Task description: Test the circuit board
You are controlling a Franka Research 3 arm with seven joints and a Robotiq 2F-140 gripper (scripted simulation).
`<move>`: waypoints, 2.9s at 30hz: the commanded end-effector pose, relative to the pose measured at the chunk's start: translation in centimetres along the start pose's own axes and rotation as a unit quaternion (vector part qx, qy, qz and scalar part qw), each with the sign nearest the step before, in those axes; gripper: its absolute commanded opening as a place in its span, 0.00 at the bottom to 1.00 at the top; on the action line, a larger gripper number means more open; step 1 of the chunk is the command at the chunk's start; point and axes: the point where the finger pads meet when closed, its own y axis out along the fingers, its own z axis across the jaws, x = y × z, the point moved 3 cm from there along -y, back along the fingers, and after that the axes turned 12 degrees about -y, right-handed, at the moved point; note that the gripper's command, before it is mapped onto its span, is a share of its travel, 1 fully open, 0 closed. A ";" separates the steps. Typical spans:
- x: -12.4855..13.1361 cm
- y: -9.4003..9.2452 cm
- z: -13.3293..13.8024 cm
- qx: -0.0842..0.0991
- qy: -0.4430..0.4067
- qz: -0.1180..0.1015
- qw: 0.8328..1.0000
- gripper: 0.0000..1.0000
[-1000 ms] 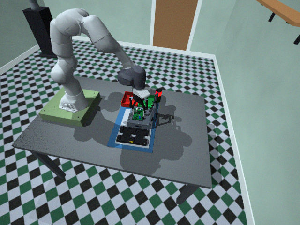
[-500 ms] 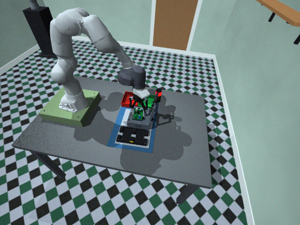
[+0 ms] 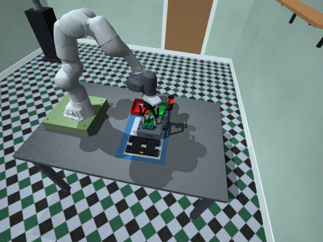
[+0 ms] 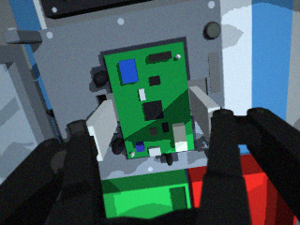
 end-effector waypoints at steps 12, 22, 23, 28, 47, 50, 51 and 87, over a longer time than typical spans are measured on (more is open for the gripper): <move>-0.1 0.0 0.2 0.002 -0.002 0.000 1.000 0.51; -0.1 0.0 0.2 0.002 -0.002 0.000 1.000 0.51; -0.1 0.0 0.2 0.002 -0.002 0.000 1.000 0.51; -0.1 0.0 0.2 0.002 -0.002 0.000 1.000 0.51; -0.1 0.0 0.3 0.002 -0.002 0.000 1.000 0.51; -0.1 0.0 0.3 0.002 -0.002 0.000 1.000 0.51; -0.1 0.0 0.3 0.002 -0.002 0.000 1.000 0.51; -0.1 0.0 0.3 0.002 -0.002 0.000 1.000 0.46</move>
